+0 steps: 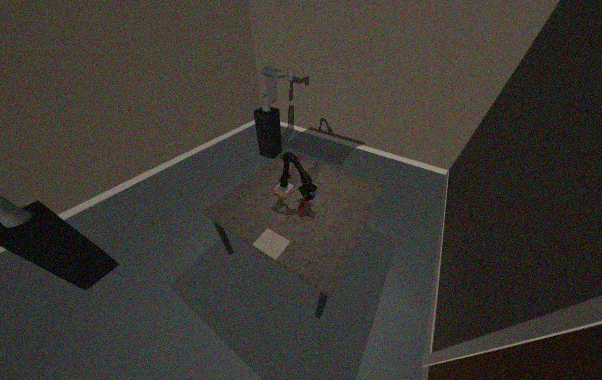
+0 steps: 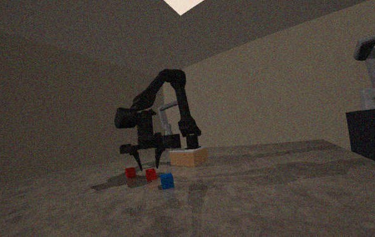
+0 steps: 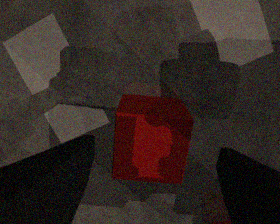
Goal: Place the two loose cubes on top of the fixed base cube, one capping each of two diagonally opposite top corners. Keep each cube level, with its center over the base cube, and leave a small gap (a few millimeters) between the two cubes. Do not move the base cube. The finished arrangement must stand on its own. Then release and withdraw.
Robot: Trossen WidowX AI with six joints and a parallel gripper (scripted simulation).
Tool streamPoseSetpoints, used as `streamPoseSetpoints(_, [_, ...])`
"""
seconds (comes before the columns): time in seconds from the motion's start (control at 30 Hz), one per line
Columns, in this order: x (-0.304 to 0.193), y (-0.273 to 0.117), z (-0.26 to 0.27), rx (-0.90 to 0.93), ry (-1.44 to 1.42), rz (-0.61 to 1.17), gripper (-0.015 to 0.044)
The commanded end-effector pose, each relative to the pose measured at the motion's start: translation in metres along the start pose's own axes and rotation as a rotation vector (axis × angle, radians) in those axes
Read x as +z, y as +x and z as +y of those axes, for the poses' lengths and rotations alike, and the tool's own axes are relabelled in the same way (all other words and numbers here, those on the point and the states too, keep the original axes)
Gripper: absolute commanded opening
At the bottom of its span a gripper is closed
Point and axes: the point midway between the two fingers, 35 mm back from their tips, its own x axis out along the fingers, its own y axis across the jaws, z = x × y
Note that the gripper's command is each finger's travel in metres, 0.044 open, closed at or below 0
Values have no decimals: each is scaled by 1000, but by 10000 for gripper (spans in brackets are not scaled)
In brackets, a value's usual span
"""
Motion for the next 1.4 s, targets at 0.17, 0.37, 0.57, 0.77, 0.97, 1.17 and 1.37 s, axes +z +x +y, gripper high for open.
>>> streamPoseSetpoints(0.17, [-1, 16, 2, 6, -4, 6, 265])
streamPoseSetpoints(0.37, [-2, 20, 3, 6, -4, 6, 212])
streamPoseSetpoints(0.57, [-2, 20, 3, 6, -4, 6, 105])
streamPoseSetpoints(0.77, [-1, 10, 1, 6, -4, 5, 105])
streamPoseSetpoints(0.97, [1, -8, -2, 5, -4, 5, 105])
streamPoseSetpoints(1.17, [1, -26, -4, 5, -4, 5, 105])
streamPoseSetpoints(1.37, [1, -44, -4, 5, -4, 5, 105])
